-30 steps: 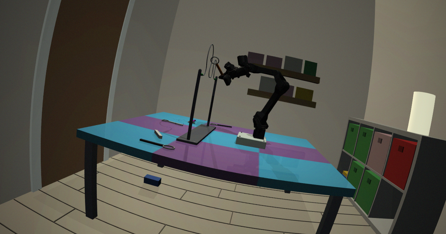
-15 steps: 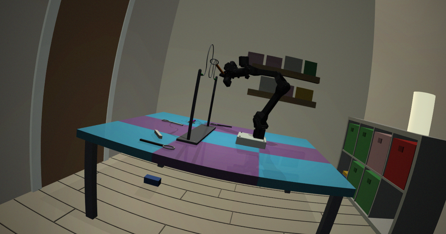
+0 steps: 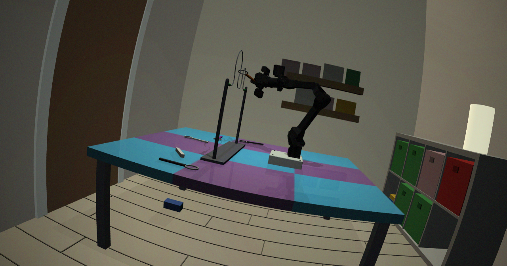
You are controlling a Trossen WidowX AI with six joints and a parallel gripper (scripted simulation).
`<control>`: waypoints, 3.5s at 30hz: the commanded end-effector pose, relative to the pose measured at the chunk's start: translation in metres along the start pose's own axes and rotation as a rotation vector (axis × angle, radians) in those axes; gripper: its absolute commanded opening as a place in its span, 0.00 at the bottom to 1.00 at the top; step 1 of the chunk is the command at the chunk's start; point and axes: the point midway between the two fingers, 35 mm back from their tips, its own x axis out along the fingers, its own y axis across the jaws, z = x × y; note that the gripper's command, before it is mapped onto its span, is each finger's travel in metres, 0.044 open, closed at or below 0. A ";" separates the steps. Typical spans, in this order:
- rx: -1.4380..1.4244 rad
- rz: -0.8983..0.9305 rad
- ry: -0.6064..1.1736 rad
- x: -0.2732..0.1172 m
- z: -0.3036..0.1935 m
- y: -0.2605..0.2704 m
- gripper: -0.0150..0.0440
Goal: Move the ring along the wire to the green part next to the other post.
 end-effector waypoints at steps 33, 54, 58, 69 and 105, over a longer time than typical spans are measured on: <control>-0.492 -0.290 -0.043 0.001 0.001 -0.025 0.00; -0.237 -0.159 -0.017 0.008 -0.019 0.023 0.00; -0.171 -0.123 -0.010 0.008 -0.022 0.034 0.00; 0.066 0.007 0.017 0.006 -0.024 0.075 0.00; 0.822 0.433 0.100 -0.035 0.032 0.182 0.00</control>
